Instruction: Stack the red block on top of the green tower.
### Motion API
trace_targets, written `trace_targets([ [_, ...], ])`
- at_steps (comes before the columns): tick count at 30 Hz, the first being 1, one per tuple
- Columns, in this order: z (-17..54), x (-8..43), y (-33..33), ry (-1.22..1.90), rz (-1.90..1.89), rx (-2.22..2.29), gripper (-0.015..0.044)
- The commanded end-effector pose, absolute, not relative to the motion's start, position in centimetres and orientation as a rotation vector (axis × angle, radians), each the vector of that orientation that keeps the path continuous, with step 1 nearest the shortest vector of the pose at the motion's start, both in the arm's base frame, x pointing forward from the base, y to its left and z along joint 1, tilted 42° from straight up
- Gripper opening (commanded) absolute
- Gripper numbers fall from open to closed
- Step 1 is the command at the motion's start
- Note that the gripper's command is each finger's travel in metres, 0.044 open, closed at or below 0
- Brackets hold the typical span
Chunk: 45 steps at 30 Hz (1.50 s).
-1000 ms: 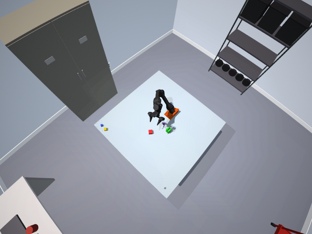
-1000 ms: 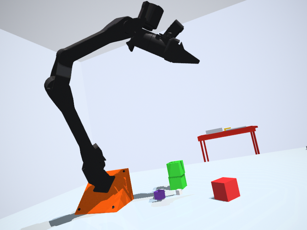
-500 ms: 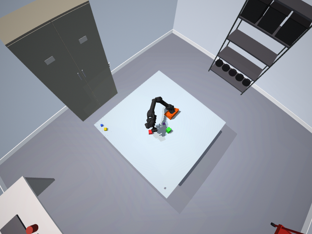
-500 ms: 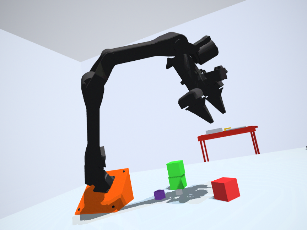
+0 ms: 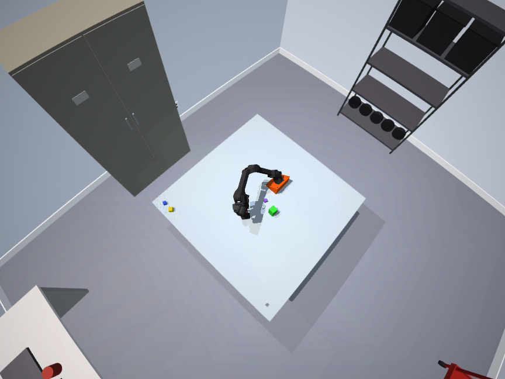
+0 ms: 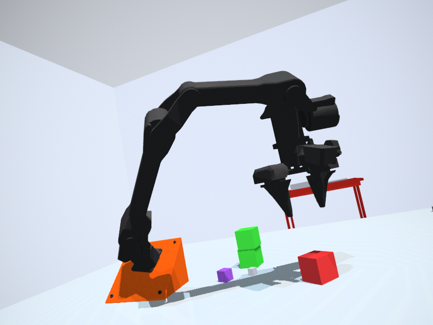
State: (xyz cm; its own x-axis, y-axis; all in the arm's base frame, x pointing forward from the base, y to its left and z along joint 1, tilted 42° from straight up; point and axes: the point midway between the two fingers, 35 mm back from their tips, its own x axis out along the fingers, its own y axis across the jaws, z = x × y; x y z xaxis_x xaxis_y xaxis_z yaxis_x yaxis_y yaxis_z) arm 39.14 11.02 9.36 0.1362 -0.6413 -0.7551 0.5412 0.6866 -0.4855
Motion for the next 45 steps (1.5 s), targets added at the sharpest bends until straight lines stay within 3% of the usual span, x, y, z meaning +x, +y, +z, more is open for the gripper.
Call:
trace_targets([
  [1, 9.4, 39.2, 10.8, 1.146, -0.876, -0.096, 0.0440],
  [13, 4.9, 40.0, 6.8, 1.144, -0.877, -0.097, 0.0440],
  [45, 1.7, 40.4, 3.8, 1.143, -0.878, -0.098, 0.0440],
])
